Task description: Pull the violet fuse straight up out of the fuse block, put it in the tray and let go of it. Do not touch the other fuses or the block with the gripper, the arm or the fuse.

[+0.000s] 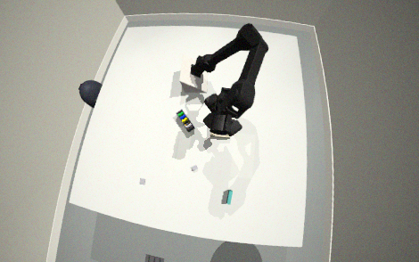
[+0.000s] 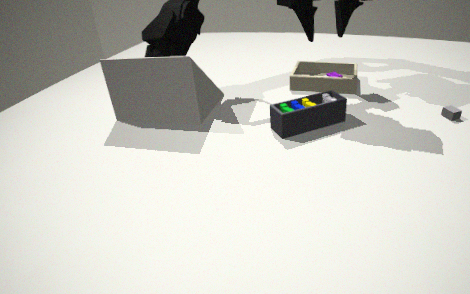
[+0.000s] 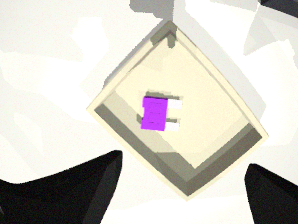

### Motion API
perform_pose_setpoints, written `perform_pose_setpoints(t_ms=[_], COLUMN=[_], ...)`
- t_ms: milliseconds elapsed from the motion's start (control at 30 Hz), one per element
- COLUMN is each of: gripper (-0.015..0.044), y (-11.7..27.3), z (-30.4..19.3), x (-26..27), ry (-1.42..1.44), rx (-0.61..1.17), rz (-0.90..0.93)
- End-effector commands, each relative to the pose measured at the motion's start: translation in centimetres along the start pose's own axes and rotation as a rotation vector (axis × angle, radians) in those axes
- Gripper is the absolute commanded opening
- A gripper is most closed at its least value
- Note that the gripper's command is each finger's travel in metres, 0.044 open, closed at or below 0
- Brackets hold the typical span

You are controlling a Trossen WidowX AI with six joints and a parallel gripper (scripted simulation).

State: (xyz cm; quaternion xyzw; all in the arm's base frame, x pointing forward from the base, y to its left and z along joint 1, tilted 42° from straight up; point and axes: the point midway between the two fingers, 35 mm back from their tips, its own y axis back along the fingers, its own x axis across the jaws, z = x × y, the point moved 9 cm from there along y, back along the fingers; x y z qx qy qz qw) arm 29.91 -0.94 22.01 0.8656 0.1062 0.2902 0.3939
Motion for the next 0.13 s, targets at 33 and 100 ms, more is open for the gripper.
perform_pose_setpoints(t_ms=[33, 100], gripper=[0.0330, 0.0330], y=[-0.03, -0.03], z=[0.00, 0.00], x=[-0.01, -0.01], ry=[0.000, 0.000], rx=[0.000, 0.000], rz=[-0.001, -0.001])
